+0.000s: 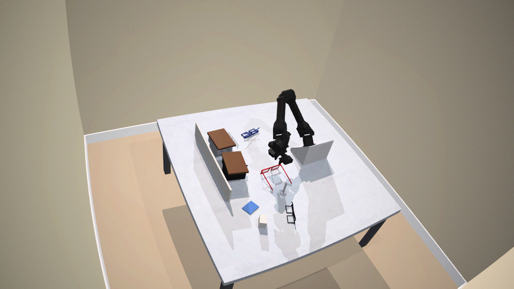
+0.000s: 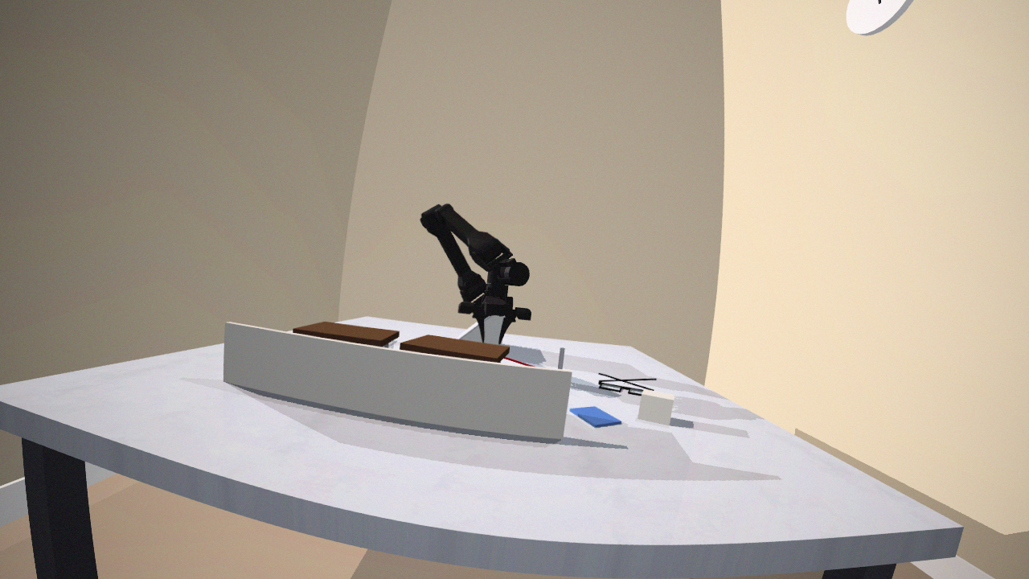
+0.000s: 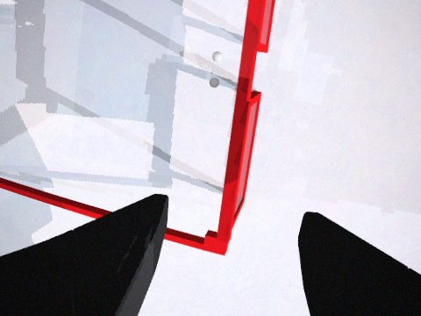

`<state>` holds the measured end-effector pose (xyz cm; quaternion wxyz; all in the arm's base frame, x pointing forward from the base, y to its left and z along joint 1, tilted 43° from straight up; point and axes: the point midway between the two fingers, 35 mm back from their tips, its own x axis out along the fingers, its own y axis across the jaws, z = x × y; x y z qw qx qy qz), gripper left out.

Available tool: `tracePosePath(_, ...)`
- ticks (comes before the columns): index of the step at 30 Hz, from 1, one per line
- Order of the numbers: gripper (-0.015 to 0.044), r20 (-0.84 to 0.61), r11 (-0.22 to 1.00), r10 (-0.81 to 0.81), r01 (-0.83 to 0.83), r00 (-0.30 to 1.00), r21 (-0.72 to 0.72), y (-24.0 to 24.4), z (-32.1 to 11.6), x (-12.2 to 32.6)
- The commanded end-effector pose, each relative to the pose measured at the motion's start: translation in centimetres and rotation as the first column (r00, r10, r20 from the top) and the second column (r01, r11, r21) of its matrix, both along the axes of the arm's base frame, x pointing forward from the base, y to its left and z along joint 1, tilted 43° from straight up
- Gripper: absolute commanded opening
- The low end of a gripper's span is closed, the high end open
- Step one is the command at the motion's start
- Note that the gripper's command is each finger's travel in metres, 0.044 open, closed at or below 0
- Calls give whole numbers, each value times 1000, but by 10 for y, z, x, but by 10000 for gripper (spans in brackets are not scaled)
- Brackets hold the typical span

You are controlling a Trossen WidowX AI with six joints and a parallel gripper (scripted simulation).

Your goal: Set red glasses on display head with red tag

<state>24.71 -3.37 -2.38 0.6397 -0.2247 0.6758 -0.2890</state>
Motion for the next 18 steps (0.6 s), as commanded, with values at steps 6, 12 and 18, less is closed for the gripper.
tracePosePath(6, 140, 2, 1000, -9, 9, 1000, 2, 6, 2, 1)
tracePosePath(12, 140, 2, 1000, -9, 9, 1000, 2, 6, 2, 1)
tracePosePath(18, 140, 2, 1000, -8, 8, 1000, 2, 3, -3, 1)
